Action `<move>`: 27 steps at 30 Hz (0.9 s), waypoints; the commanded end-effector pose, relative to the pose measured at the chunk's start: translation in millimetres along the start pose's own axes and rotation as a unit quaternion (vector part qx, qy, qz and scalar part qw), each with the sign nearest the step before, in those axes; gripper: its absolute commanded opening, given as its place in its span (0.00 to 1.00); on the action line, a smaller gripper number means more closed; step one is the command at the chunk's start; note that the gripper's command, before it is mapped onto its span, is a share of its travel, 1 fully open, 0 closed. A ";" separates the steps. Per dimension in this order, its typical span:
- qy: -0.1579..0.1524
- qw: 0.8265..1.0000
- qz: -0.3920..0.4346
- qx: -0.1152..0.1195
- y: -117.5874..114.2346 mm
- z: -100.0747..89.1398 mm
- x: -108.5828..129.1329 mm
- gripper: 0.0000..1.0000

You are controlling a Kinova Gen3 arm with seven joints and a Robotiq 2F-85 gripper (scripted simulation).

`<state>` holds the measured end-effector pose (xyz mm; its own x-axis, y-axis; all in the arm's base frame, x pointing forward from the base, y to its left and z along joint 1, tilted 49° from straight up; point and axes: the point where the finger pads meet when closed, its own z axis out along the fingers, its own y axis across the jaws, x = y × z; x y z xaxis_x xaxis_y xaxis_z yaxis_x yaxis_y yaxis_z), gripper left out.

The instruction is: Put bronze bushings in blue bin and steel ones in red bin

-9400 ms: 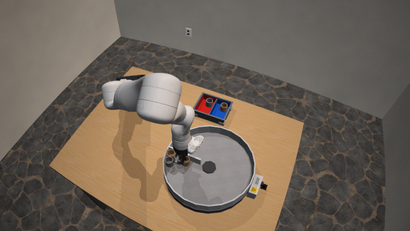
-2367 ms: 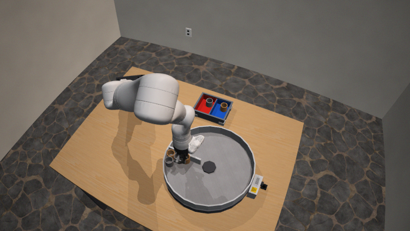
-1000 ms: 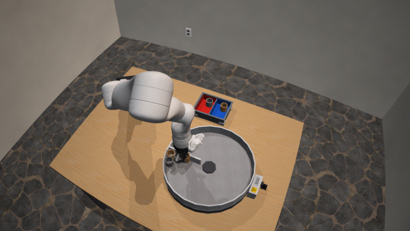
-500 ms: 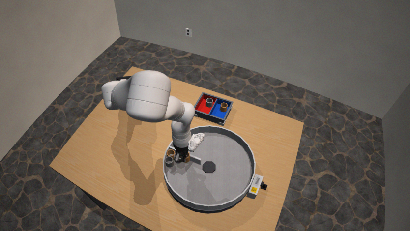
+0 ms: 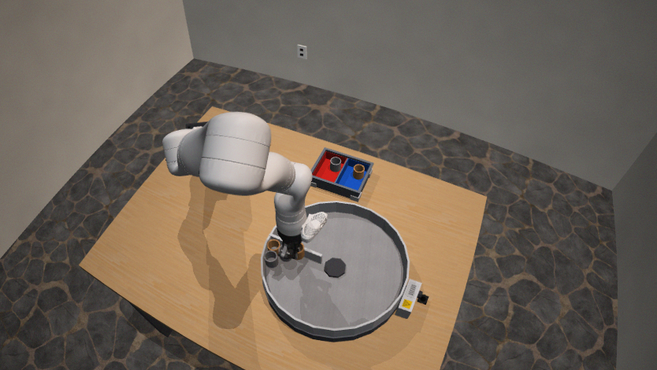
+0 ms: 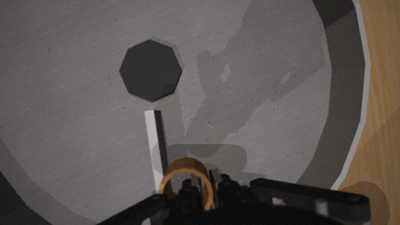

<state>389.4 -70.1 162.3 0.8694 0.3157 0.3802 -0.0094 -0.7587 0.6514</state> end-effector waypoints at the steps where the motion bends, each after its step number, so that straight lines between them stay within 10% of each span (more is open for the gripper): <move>1: -0.001 1.000 -0.002 0.001 -0.3 -4.0 -1.6 0.00; 13: -0.001 1.000 -0.002 0.001 -0.3 -4.8 -1.9 0.00; 27: -0.001 1.000 -0.002 0.001 -1.3 -54.5 1.0 0.00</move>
<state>363.1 -51.6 187.3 0.8792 0.3062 0.3651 -0.0132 -0.7502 0.6611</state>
